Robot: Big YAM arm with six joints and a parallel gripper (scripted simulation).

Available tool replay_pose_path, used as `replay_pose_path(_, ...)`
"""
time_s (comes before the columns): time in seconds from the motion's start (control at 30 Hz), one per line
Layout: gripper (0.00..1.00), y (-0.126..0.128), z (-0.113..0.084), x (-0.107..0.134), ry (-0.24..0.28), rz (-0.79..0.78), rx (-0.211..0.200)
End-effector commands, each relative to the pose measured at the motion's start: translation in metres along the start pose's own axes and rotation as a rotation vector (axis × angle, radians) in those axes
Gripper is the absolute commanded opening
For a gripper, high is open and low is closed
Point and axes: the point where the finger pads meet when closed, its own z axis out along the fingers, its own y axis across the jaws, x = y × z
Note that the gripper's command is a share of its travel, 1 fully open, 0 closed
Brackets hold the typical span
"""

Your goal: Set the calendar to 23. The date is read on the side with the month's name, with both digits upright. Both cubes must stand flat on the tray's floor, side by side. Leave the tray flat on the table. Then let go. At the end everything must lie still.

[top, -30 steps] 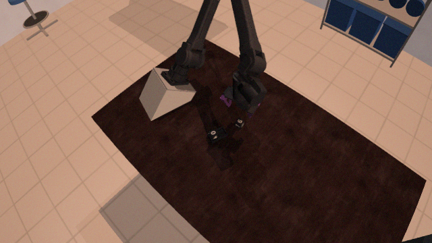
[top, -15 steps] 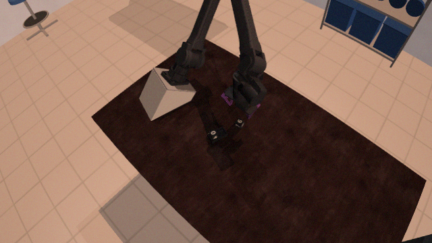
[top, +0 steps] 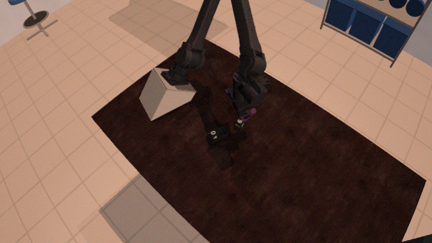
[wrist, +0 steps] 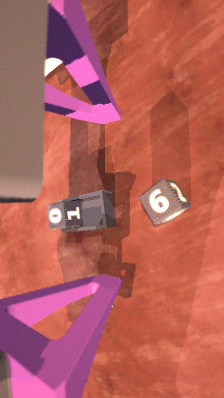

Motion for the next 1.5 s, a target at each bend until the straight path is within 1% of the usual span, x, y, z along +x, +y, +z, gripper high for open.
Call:
replay_pose_path(0.0, 1.00, -0.0073, 0.0008, -0.0022, 0.000, 0.173, 0.016)
replay_pose_path(0.07, 1.00, -0.0071, -0.0003, -0.0002, -0.002, 0.253, 0.021)
replay_pose_path(0.1, 1.00, -0.0070, -0.0004, 0.0002, -0.002, 0.267, 0.022)
replay_pose_path(0.17, 1.00, -0.0053, 0.0014, 0.0005, -0.001, 0.348, 0.018)
replay_pose_path(0.27, 1.00, -0.0052, 0.0015, 0.0005, -0.001, 0.353, 0.017)
replay_pose_path(0.3, 1.00, -0.0095, 0.0001, -0.0031, -0.004, 0.428, 0.023)
replay_pose_path(0.33, 1.00, -0.0086, 0.0016, -0.0027, -0.003, 0.479, 0.019)
replay_pose_path(0.43, 1.00, -0.0066, 0.0030, -0.0022, -0.003, 0.580, 0.017)
replay_pose_path(0.47, 1.00, -0.0065, 0.0030, -0.0022, -0.003, 0.583, 0.017)
replay_pose_path(0.5, 1.00, -0.0066, 0.0017, -0.0002, -0.006, 0.643, 0.021)
replay_pose_path(0.67, 1.00, -0.0054, 0.0041, 0.0010, -0.004, 0.782, 0.016)
replay_pose_path(0.73, 1.00, -0.0085, 0.0036, -0.0018, -0.007, 0.865, 0.019)
replay_pose_path(0.83, 1.00, -0.0085, 0.0036, -0.0018, -0.007, 0.865, 0.019)
replay_pose_path(0.93, 1.00, -0.0074, 0.0028, -0.0013, -0.010, 0.943, 0.022)
replay_pose_path(1.07, 1.00, -0.0083, 0.0023, -0.0020, -0.011, 0.964, 0.023)
replay_pose_path(1.1, 0.46, -0.0078, 0.0023, -0.0019, -0.010, 0.965, 0.021)
replay_pose_path(1.47, 0.46, -0.0076, 0.0022, -0.0019, -0.010, 0.966, 0.020)
